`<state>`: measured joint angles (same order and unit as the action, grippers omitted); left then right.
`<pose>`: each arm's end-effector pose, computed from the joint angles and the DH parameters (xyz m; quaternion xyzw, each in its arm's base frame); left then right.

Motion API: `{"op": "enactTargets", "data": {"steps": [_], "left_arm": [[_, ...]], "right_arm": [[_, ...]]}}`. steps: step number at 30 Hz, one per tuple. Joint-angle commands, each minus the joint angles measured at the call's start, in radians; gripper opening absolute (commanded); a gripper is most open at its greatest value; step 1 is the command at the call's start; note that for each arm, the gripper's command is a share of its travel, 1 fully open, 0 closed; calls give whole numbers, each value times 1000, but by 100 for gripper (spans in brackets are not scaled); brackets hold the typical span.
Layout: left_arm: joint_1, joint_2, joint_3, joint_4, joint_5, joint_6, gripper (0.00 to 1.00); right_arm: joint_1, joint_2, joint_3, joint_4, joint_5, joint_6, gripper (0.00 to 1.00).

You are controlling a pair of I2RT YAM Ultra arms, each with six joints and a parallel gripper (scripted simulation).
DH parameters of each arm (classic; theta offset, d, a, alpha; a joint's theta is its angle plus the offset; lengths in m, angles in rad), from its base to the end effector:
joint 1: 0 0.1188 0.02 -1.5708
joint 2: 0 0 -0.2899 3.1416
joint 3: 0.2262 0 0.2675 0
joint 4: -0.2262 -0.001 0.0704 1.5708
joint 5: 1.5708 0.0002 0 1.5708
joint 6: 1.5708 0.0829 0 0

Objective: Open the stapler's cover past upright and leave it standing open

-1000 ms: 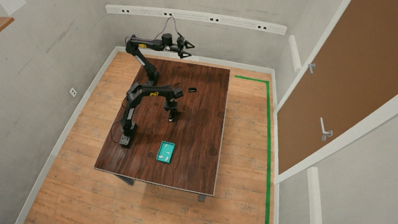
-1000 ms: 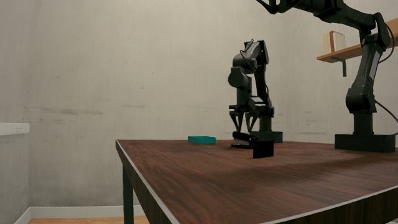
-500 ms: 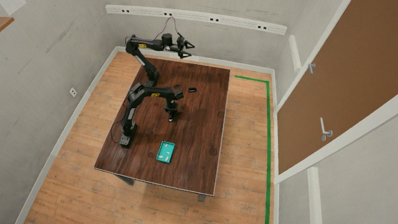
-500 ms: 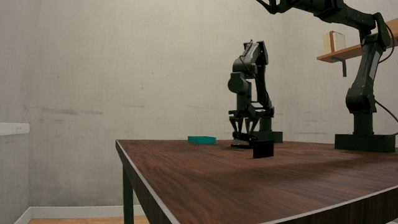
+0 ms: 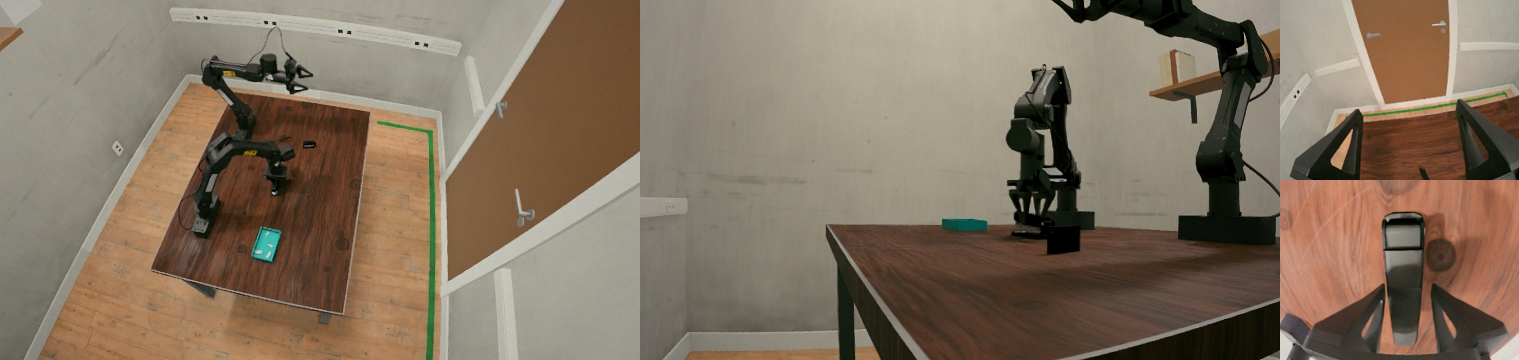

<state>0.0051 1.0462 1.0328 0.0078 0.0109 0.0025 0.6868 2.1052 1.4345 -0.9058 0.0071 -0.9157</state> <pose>0.2896 0.0016 0.4252 0.0029 0.7091 -0.0012 0.7051 0.3153 0.2591 0.1000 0.7182 -0.6958 0.0032 0.0032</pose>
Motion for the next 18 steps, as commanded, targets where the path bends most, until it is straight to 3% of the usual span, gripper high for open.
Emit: {"op": "enactTargets", "data": {"steps": [1,4,18], "left_arm": [[-5,-1,18,-3,-11,-3,100],[-5,-1,18,-3,-11,-3,100],[-5,-1,18,-3,-11,-3,100]], "right_arm": [[-9,-10,-5,19,-16,-7,42],[-9,-10,-5,19,-16,-7,42],[-3,-10,3,7,-7,-7,23]]}}
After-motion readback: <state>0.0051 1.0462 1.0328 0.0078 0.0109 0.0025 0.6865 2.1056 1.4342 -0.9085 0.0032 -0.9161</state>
